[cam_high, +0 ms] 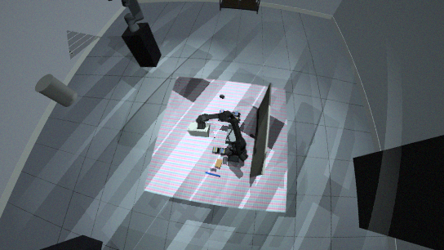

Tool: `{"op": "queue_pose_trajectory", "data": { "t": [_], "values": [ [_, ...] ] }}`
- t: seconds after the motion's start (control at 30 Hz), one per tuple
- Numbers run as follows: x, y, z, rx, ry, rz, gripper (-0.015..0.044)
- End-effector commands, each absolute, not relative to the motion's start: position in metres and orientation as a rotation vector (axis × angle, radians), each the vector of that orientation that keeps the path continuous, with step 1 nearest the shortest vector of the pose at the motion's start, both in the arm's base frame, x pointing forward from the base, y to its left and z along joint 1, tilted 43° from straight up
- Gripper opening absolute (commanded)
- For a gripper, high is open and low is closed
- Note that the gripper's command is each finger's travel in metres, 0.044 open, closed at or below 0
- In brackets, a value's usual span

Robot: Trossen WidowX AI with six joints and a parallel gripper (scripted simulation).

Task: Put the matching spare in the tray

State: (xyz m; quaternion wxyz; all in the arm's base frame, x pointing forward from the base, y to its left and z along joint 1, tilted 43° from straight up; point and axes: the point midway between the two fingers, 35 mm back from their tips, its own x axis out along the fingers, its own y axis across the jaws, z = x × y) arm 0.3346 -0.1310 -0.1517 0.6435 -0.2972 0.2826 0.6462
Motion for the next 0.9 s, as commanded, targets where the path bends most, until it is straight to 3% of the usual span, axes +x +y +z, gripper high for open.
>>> {"op": "queue_pose_trajectory", "data": {
  "t": [0.0,0.87],
  "values": [
    [0.334,-0.128,-0.154,-0.671,0.643,1.469,0.0000],
    [0.330,-0.110,-0.170,-0.669,0.640,1.470,0.0000]
  ]
}}
